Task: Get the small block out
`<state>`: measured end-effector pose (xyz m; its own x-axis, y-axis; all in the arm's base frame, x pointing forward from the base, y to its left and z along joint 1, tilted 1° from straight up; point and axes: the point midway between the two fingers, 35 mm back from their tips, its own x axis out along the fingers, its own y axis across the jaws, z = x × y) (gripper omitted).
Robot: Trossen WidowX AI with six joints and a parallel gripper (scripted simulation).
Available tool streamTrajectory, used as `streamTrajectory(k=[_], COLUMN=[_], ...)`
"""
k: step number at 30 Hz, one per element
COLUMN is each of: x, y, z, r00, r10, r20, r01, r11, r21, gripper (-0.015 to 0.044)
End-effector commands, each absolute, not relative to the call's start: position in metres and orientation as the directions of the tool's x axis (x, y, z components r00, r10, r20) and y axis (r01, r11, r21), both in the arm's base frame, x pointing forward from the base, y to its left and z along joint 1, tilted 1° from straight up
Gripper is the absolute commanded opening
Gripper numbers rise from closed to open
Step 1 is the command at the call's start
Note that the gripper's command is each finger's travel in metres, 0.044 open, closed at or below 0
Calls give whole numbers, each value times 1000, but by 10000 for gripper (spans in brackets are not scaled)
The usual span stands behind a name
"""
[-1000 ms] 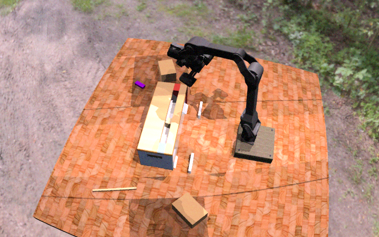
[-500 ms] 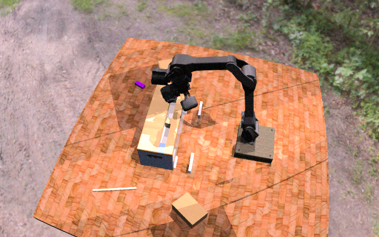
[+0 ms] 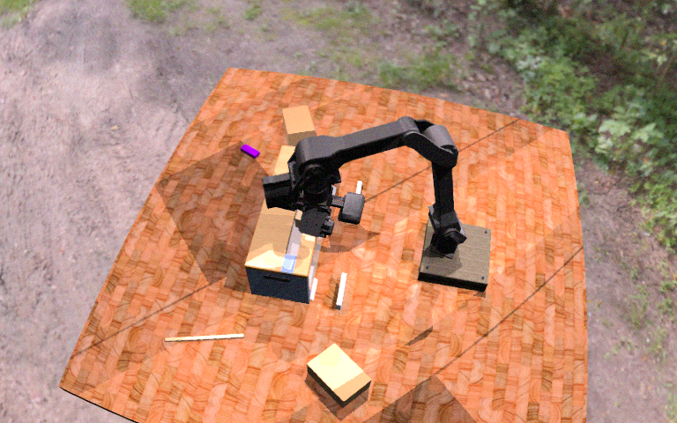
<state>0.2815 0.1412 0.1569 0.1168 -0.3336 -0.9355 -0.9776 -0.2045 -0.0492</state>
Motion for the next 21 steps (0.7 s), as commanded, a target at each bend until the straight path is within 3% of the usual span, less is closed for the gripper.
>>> streamTrajectory(k=[1,21], x=[278,280], y=[148,149], z=[157,136], r00=[112,112], r10=[-326,-326], r20=[-939,-939], r01=[-962,-962], r11=[-273,-273], r21=[-20,-21], gripper=[400,400])
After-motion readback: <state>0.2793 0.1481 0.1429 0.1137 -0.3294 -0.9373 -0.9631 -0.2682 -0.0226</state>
